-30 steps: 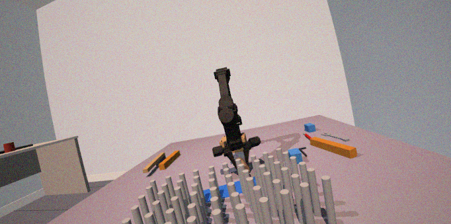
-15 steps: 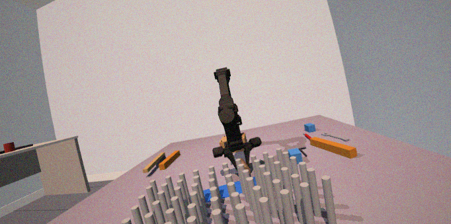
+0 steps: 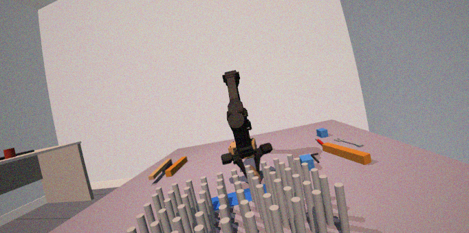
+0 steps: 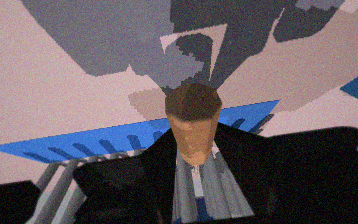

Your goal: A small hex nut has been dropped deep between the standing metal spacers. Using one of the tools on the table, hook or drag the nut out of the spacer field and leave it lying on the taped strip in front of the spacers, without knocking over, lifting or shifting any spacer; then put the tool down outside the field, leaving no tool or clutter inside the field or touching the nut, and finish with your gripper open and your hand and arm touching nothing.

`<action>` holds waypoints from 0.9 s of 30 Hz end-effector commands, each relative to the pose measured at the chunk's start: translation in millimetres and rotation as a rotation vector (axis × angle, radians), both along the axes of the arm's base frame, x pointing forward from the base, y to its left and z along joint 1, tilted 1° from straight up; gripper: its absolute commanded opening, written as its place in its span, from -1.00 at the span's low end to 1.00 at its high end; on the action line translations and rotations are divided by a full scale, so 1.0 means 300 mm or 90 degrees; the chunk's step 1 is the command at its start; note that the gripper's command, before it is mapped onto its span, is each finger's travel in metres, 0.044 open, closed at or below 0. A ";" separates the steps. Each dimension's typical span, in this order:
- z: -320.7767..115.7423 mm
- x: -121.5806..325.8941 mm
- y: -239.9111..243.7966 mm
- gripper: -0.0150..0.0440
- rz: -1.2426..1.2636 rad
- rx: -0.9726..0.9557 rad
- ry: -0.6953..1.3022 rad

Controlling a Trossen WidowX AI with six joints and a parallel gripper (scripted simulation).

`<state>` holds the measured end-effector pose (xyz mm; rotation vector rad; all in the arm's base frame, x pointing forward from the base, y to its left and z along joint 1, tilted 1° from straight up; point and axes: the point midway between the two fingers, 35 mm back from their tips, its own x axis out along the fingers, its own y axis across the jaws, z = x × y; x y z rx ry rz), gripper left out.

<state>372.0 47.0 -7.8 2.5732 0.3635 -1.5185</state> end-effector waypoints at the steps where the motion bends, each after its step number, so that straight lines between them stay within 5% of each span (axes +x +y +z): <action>1: 0.000 0.009 0.000 -0.49 -0.003 0.000 -0.006; 27: -0.052 0.001 -0.003 -0.49 -0.003 0.000 -0.006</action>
